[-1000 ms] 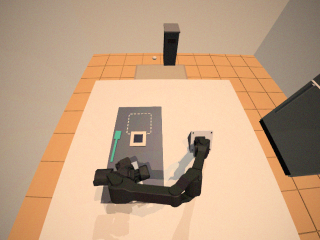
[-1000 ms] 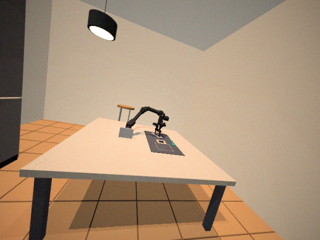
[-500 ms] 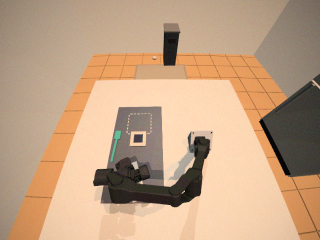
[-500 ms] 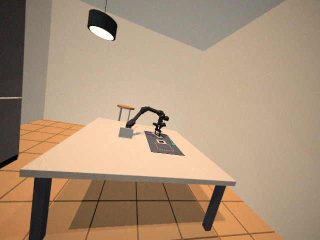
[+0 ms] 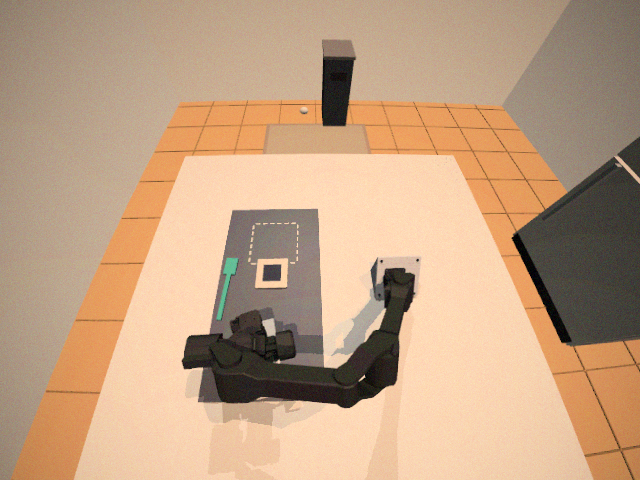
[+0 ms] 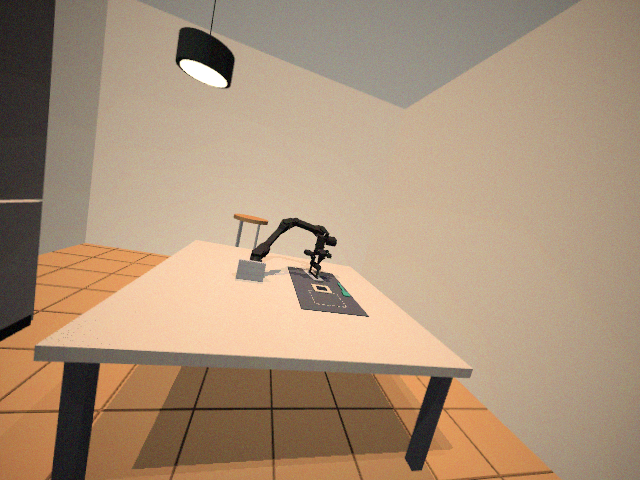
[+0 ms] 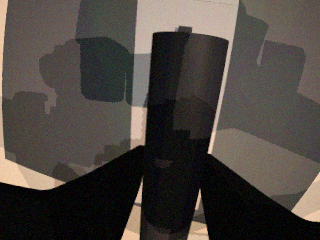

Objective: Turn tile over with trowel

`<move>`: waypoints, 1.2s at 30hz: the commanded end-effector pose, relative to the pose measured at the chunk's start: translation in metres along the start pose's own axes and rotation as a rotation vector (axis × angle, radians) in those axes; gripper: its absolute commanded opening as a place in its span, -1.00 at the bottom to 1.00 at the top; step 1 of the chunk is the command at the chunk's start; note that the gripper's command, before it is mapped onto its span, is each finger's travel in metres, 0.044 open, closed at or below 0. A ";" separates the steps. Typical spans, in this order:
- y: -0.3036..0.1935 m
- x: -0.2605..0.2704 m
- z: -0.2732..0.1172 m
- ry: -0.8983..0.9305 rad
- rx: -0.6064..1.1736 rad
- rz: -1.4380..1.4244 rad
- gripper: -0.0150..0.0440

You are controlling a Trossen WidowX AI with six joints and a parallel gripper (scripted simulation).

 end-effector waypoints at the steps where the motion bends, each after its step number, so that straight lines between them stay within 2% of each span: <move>1: 0.000 0.000 0.001 -0.002 0.003 0.126 -0.05; 16: 0.000 0.000 0.001 -0.003 0.003 0.556 -0.05; 23: 0.000 0.000 0.001 -0.003 0.003 0.575 -0.05; 28: 0.000 0.000 0.001 -0.003 0.003 0.575 0.39; 36: 0.000 0.000 0.001 -0.003 0.003 0.575 0.42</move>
Point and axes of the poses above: the point midway between the two fingers, 35 mm back from their tips, its own z axis out along the fingers, its own x axis across the jaws, y = z × x, the point moved 5 cm from there along -z, back along the fingers, and after that the axes turned 5 degrees about -z, right-handed, at the moved point
